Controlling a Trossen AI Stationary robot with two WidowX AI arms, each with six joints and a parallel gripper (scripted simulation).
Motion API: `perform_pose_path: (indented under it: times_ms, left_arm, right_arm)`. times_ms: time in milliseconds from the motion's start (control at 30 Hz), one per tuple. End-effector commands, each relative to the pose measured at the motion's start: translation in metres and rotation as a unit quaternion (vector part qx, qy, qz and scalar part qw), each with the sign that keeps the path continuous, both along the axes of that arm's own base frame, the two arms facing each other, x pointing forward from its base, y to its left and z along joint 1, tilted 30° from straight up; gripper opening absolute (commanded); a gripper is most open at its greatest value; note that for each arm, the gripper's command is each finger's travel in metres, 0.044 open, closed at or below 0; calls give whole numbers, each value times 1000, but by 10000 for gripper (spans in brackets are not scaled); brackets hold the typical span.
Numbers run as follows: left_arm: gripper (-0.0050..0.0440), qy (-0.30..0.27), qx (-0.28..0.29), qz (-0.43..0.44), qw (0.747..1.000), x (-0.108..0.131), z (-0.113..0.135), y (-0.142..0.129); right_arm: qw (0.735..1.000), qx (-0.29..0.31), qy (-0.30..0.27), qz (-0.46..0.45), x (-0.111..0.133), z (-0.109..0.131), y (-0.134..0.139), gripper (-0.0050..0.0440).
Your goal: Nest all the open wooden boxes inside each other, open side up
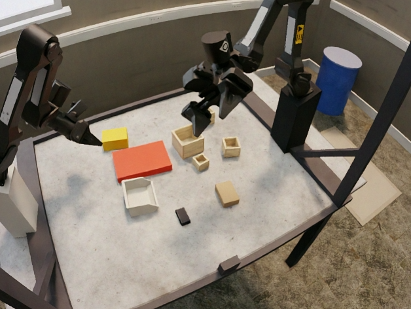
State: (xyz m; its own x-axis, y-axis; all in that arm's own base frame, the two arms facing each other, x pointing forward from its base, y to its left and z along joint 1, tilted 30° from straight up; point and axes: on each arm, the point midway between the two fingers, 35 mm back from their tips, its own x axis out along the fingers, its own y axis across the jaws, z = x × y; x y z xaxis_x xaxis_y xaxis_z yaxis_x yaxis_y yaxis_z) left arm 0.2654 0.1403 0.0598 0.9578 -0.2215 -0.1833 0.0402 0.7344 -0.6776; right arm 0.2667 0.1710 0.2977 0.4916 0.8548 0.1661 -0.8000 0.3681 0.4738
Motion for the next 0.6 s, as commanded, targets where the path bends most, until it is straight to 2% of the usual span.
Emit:
perform_pose_path:
  times_ms: [0,300,333,367,567]
  left_arm:
    - [400,10,51,1,999,17,12,4]
    - [400,41,67,3,997,29,11,1]
    - [400,58,59,1,997,29,7,-2]
    - [400,58,81,2,995,34,12,-2]
    - [400,92,107,-2,990,43,13,-9]
  right_arm:
    - [999,-10,1,-53,18,-19,-10,400]
    - [994,-27,2,-105,33,-39,-22,400]
    - [993,-30,3,-114,35,-42,-24,400]
    - [990,-39,4,-135,40,-50,-29,400]
    - [980,-64,7,-188,52,-72,-44,400]
